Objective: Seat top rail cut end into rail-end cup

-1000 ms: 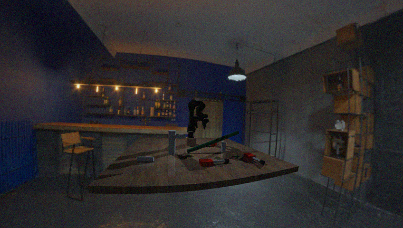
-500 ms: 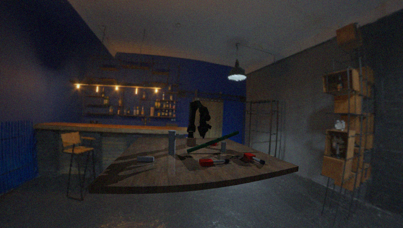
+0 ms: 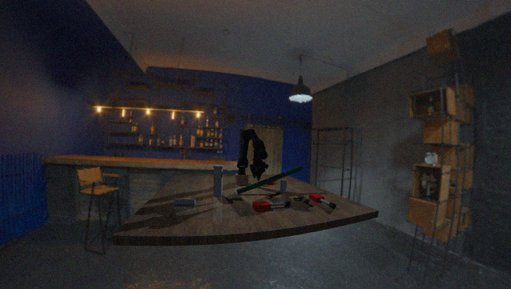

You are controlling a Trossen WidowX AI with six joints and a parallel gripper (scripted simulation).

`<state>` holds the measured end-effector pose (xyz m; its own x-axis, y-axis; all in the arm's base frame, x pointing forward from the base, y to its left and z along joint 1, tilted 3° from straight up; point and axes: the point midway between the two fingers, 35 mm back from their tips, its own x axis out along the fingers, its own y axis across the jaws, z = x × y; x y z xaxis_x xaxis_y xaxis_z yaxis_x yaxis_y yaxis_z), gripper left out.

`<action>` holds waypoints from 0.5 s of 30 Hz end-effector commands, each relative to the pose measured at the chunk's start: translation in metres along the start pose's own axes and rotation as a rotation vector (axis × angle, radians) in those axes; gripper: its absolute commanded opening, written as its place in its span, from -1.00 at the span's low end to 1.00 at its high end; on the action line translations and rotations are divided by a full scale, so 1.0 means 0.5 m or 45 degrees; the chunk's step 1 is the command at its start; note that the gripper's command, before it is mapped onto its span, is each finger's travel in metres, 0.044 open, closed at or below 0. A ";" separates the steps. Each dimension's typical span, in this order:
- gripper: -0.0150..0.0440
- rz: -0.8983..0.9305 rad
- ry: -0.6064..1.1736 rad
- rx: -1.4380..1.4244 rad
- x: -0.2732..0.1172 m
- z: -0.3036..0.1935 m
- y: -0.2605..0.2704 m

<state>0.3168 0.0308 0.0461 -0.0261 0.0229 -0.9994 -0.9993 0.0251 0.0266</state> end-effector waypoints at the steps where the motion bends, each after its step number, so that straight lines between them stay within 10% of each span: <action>1: 1.00 -0.005 0.004 -0.007 0.014 -0.001 0.000; 15: 1.00 -0.004 0.004 -0.006 0.053 -0.001 -0.001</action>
<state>0.3194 0.0316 0.0256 -0.0131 0.0239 -0.9996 -0.9996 0.0234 0.0137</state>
